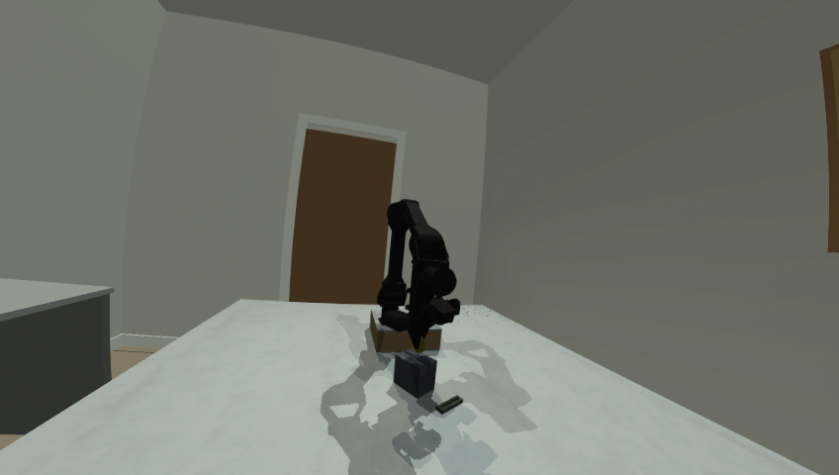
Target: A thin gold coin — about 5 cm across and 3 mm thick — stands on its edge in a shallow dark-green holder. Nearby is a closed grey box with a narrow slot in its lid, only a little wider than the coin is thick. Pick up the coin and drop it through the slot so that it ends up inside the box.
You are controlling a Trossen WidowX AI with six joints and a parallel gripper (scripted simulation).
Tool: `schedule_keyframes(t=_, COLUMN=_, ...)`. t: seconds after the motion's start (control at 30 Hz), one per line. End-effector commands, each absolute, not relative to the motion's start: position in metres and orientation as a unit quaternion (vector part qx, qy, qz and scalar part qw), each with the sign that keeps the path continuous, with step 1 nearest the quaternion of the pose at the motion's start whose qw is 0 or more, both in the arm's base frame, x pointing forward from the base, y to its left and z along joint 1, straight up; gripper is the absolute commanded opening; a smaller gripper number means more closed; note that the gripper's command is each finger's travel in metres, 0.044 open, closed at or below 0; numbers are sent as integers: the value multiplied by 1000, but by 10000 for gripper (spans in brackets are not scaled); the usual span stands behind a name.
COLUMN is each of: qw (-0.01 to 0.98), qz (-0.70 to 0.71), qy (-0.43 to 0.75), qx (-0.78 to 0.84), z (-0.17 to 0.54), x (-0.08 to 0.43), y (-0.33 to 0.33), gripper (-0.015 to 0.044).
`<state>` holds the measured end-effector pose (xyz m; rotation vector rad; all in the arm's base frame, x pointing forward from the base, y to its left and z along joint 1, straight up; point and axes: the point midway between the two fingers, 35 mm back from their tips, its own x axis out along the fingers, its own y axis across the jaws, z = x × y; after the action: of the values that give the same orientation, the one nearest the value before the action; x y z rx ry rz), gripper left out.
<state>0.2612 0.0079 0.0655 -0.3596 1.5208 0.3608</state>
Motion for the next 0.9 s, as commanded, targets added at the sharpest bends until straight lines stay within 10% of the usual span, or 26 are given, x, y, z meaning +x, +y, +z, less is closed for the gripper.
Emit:
schedule_keyframes(t=0.0, qw=695, qz=161, qy=683, qx=-160, z=63, x=261, y=8, gripper=0)
schedule_keyframes(t=0.7, qw=695, qz=160, qy=683, qx=-159, z=52, x=261, y=8, gripper=0)
schedule_keyframes(t=0.87, qw=695, qz=162, qy=682, qx=-161, z=55, x=262, y=8, gripper=131)
